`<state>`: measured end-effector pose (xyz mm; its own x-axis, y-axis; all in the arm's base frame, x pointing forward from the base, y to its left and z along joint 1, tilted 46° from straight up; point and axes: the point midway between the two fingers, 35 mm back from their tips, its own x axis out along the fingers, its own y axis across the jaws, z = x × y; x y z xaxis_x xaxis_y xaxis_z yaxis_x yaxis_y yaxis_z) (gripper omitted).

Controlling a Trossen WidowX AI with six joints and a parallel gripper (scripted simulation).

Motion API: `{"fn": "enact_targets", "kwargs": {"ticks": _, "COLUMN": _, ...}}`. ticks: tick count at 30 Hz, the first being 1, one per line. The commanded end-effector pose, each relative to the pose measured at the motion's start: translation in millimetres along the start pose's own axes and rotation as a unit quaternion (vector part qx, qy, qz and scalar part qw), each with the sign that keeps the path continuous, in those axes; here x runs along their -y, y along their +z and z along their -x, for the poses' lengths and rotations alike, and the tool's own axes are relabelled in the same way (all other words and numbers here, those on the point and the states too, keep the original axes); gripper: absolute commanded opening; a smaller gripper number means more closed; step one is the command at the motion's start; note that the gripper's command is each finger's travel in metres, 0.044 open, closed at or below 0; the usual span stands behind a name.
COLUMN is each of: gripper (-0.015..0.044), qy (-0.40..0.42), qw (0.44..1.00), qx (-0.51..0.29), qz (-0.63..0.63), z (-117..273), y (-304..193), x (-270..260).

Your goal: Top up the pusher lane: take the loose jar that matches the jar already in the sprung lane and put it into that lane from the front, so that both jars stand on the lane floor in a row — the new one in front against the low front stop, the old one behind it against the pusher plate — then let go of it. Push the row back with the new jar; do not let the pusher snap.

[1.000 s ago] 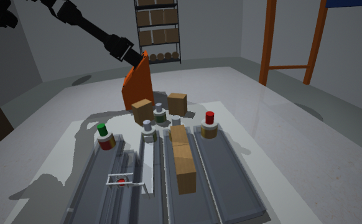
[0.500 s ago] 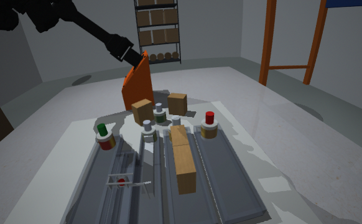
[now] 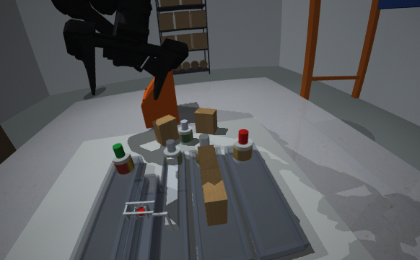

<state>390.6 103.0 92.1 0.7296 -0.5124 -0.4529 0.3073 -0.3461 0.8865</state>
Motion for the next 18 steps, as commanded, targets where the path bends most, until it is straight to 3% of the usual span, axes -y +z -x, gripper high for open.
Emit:
{"fn": "enact_targets", "kwargs": {"ticks": 1, "gripper": 0.044, "qy": -0.093, "qw": 0.979, "qx": 0.038, "qz": 0.175, "z": 0, "y": 36, "x": 68}}
{"fn": "enact_targets", "kwargs": {"ticks": 6, "gripper": 0.044, "qy": -0.189, "qw": 0.918, "qx": 0.08, "qz": 0.339, "z": 11, "y": 87, "x": 121}}
{"fn": "enact_targets", "kwargs": {"ticks": 12, "gripper": 0.044, "qy": -0.292, "qw": 0.807, "qx": 0.134, "qz": 0.496, "z": 36, "y": 154, "x": 157}}
{"fn": "enact_targets", "kwargs": {"ticks": 18, "gripper": 0.044, "qy": -0.297, "qw": 0.799, "qx": 0.137, "qz": 0.504, "z": 38, "y": 157, "x": 160}}
